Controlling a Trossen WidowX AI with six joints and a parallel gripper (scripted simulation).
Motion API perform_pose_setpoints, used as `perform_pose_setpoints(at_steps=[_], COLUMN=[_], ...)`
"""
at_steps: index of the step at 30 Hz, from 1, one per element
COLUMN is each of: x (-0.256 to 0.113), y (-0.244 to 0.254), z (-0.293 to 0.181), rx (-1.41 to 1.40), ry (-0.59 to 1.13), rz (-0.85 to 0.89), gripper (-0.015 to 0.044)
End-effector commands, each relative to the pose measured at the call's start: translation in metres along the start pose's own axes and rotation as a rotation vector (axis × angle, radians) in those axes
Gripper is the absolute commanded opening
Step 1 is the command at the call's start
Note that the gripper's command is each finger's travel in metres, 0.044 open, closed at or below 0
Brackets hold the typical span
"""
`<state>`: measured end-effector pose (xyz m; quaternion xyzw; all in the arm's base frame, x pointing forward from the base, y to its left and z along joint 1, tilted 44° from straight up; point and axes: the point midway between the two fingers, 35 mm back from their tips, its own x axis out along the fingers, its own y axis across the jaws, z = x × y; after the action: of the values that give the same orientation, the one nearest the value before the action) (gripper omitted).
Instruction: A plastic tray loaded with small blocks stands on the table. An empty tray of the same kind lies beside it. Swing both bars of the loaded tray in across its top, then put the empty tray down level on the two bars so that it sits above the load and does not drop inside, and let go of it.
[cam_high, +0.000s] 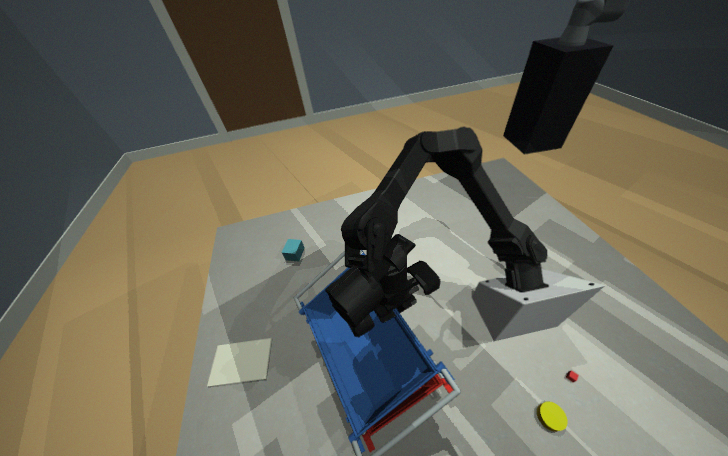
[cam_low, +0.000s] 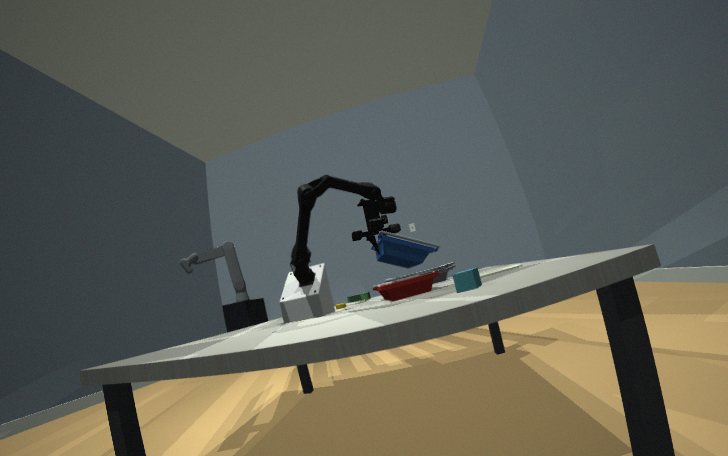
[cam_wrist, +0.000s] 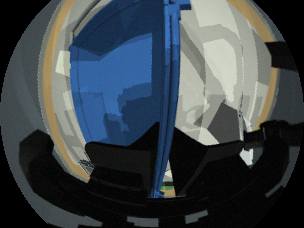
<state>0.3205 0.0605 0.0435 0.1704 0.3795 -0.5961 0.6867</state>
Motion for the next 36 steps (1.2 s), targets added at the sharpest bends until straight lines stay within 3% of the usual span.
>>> perform_pose_setpoints(at_steps=[1,17,36], x=[-0.007,-0.005,0.029], y=[0.005,0.005,0.005], z=[-0.002,-0.002,0.000], rx=[-0.003,-0.003,-0.003], ry=[-0.007,-0.006,-0.007], rz=[0.029,0.029,0.029], gripper=[0.0000,0.0000,0.0000])
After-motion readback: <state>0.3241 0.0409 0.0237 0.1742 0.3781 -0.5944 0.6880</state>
